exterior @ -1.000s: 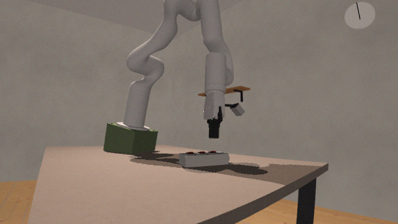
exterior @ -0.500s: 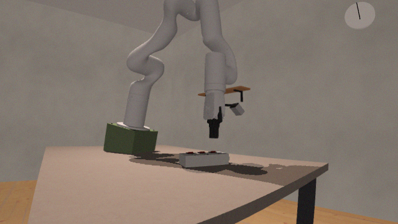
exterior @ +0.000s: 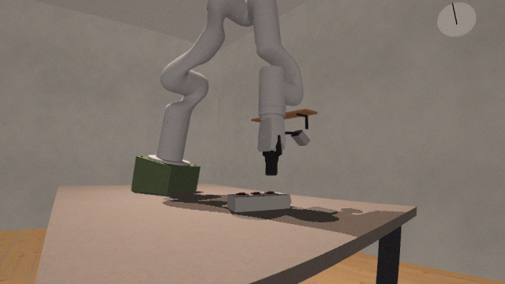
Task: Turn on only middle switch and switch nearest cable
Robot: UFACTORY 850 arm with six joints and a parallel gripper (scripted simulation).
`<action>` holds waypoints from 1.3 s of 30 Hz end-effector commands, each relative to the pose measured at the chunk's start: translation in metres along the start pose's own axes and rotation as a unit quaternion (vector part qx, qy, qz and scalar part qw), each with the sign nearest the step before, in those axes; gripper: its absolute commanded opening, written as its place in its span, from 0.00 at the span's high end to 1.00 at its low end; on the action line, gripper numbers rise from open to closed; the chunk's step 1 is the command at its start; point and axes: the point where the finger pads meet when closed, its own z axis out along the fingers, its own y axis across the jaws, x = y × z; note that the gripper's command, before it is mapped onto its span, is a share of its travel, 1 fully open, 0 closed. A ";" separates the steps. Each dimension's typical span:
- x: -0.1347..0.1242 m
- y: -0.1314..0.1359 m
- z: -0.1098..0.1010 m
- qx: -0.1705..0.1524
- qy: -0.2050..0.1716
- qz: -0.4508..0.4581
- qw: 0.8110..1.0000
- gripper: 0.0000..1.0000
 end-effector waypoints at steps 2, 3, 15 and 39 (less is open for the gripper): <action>0.000 0.001 0.000 0.000 0.005 0.000 1.000 1.00; 0.000 0.001 0.000 0.000 0.005 0.000 1.000 1.00; 0.000 0.001 0.010 0.000 0.006 0.000 1.000 1.00; 0.000 0.000 0.038 0.000 0.006 0.000 1.000 1.00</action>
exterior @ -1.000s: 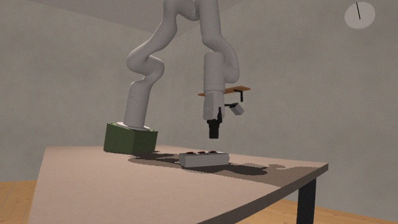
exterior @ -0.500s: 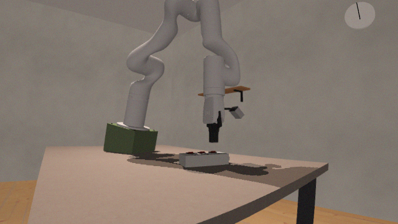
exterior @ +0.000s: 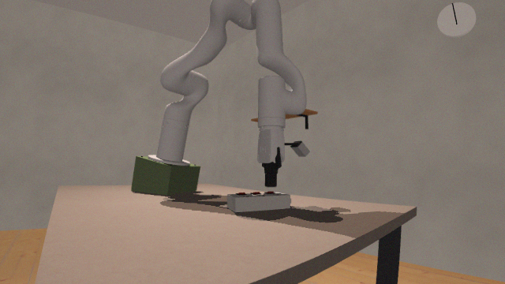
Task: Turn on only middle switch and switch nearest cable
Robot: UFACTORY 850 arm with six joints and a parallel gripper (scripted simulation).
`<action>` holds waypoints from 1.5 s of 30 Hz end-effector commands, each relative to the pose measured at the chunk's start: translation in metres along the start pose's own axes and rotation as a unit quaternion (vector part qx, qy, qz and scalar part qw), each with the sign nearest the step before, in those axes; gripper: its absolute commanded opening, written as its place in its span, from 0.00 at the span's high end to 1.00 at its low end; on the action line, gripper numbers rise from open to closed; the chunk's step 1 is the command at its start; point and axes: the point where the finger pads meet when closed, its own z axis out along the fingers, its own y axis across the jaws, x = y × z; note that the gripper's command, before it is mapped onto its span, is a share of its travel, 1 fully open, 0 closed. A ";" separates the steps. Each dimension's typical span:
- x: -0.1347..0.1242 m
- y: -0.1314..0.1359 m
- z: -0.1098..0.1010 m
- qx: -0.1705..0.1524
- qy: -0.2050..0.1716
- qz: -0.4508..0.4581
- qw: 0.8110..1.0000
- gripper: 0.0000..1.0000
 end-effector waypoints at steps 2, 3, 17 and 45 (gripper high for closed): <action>0.000 0.001 0.005 -0.001 0.004 0.000 1.000 1.00; 0.000 0.001 0.005 -0.001 0.004 0.000 1.000 1.00; 0.000 0.001 0.010 -0.001 0.004 0.000 1.000 1.00; 0.000 0.001 0.010 -0.001 0.004 0.000 1.000 1.00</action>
